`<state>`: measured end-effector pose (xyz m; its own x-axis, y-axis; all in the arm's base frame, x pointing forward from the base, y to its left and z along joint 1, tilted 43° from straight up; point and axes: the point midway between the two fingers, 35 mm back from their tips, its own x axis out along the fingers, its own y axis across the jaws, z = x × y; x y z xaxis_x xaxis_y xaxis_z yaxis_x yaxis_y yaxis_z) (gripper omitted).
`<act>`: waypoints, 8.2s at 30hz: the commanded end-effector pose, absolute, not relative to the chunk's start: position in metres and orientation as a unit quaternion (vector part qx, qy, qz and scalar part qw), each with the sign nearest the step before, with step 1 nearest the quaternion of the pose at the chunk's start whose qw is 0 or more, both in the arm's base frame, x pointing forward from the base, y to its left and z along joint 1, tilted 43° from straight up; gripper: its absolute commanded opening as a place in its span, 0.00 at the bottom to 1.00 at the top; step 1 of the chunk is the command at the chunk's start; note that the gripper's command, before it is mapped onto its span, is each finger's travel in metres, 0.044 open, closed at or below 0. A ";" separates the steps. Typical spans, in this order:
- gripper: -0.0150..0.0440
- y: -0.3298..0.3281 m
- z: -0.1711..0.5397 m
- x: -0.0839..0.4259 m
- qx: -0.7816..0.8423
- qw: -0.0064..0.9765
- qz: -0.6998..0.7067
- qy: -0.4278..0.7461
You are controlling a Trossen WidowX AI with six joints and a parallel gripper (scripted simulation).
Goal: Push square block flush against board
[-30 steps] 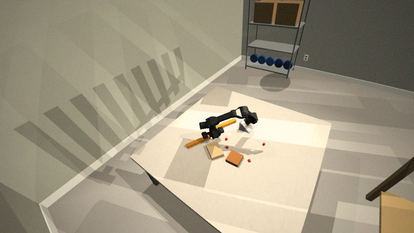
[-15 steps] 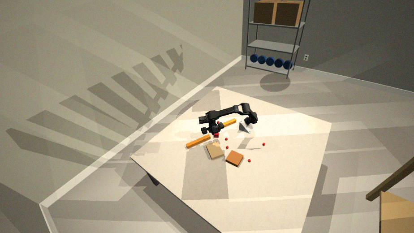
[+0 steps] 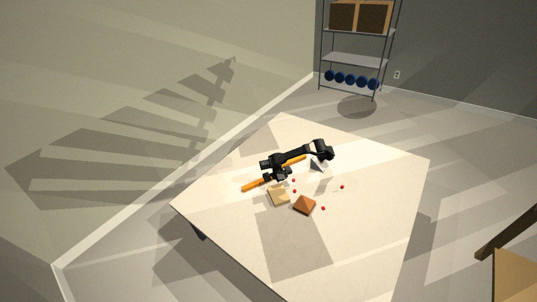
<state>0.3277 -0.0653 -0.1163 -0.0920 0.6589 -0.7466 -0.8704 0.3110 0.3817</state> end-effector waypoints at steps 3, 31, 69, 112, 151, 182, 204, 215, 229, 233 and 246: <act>0.25 -0.058 -0.123 0.325 -0.108 0.666 0.575 0.463; 0.25 -0.047 -0.114 0.334 -0.108 0.666 0.574 0.464; 0.25 -0.067 -0.130 0.321 -0.109 0.666 0.574 0.464; 0.25 -0.112 -0.097 0.387 0.121 0.676 0.370 0.626; 0.25 -0.060 -0.137 0.450 0.404 0.547 0.067 0.730; 0.25 -0.056 -0.132 0.442 0.403 0.547 0.069 0.730; 0.25 -0.053 -0.128 0.434 0.402 0.547 0.070 0.731; 0.25 -0.051 -0.126 0.430 0.402 0.547 0.071 0.731; 0.25 -0.049 -0.123 0.424 0.401 0.547 0.072 0.731; 0.25 -0.048 -0.122 0.422 0.401 0.547 0.072 0.731; 0.25 -0.046 -0.119 0.417 0.400 0.547 0.072 0.732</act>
